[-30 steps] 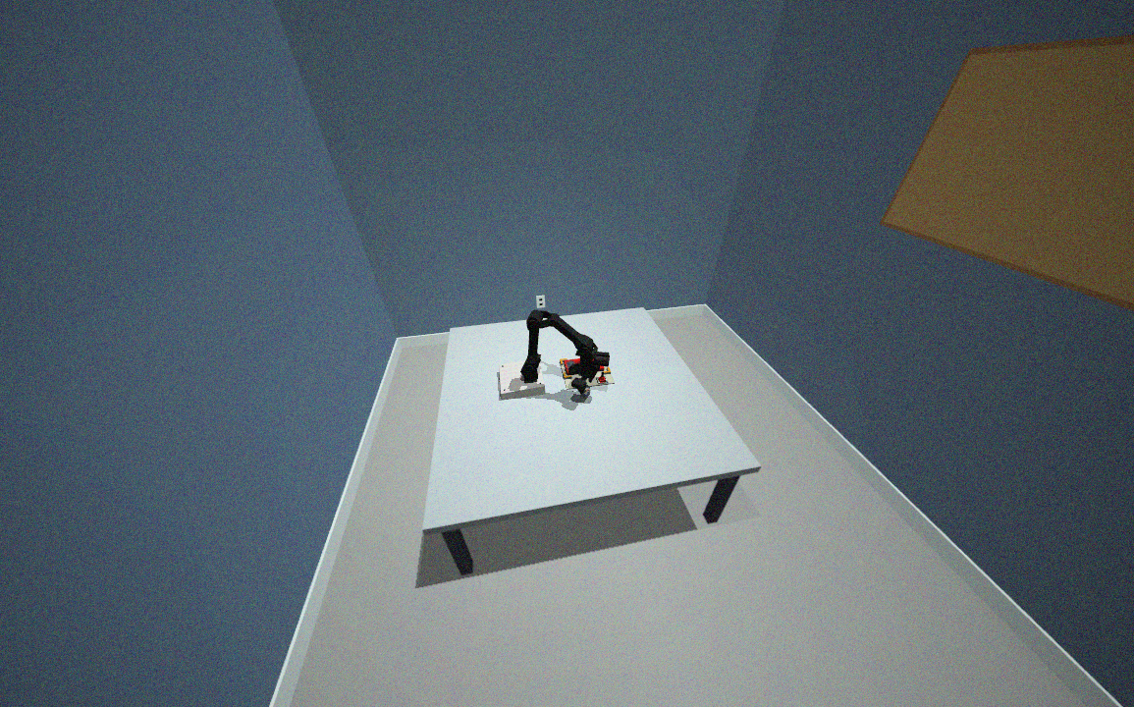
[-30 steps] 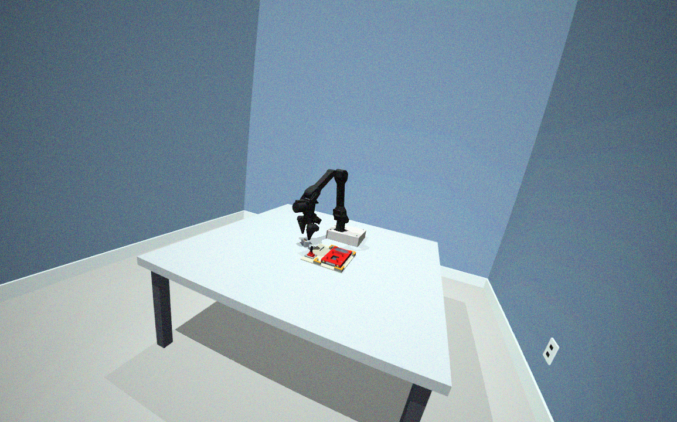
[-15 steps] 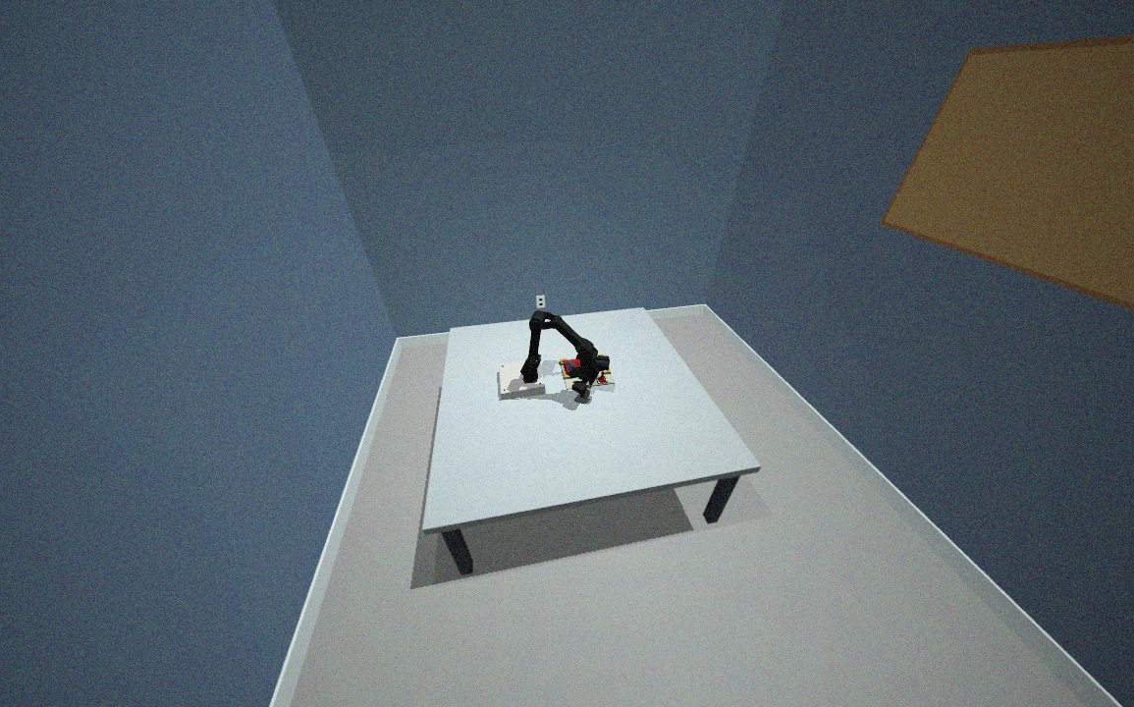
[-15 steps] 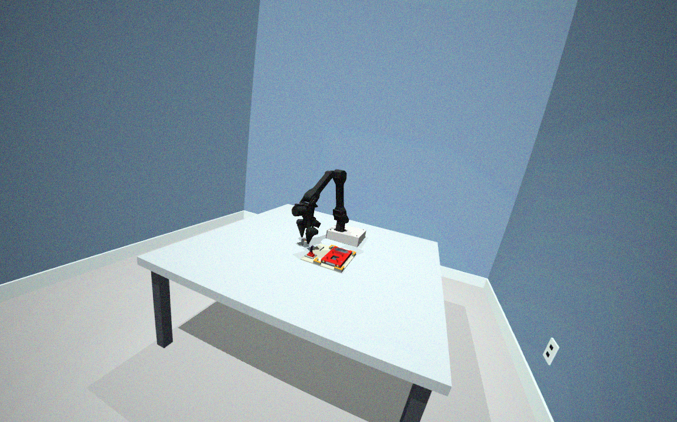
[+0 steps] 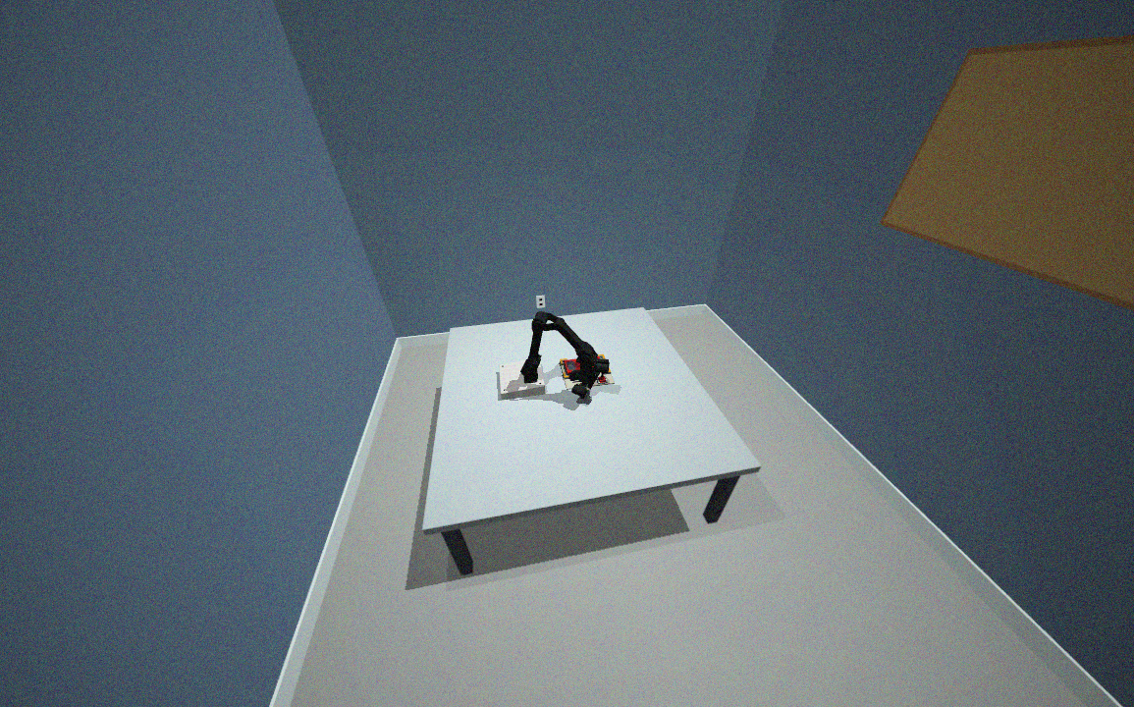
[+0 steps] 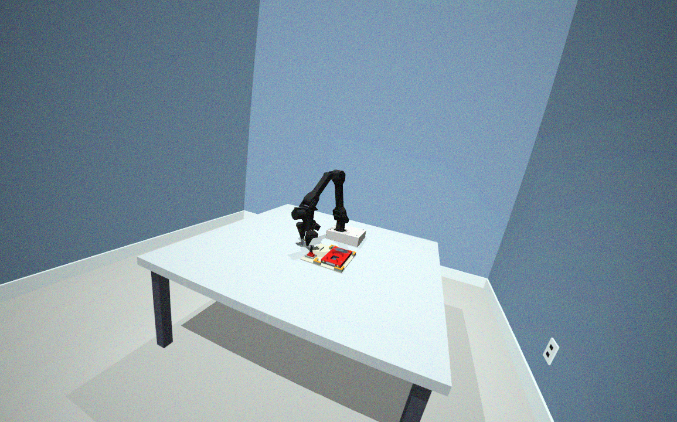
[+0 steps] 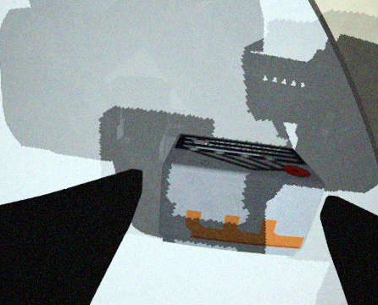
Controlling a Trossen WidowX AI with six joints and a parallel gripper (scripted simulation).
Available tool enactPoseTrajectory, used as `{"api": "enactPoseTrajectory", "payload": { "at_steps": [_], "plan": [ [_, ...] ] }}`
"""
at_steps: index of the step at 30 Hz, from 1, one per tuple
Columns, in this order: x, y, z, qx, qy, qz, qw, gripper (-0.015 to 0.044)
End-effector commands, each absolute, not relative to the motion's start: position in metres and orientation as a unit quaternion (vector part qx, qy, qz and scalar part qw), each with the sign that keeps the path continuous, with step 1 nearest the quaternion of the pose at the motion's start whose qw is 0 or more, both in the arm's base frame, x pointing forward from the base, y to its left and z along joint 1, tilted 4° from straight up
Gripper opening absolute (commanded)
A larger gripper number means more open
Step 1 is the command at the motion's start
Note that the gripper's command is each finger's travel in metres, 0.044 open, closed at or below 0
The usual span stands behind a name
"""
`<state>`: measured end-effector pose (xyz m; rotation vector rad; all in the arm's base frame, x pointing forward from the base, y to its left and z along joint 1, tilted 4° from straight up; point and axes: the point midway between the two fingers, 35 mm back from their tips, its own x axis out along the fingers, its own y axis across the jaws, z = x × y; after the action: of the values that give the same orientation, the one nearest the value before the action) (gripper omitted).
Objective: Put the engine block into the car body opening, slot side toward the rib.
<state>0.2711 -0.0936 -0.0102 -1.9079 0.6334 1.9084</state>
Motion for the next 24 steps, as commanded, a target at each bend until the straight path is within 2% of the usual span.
{"api": "enactPoseTrajectory", "payload": {
  "at_steps": [1,3,10,17,24],
  "plan": [
    [0.269,-0.093,-0.014,-0.673,0.222,0.682,0.181,0.0282],
    [0.269,-0.093,-0.014,-0.673,0.222,0.682,0.181,0.023],
    [0.269,-0.093,-0.014,-0.673,0.222,0.682,0.181,0.0183],
    [0.272,-0.093,-0.001,-0.673,0.222,0.682,0.181,0.0],
    [0.276,-0.091,0.02,-0.673,0.222,0.682,0.181,0.0]
  ]
}}
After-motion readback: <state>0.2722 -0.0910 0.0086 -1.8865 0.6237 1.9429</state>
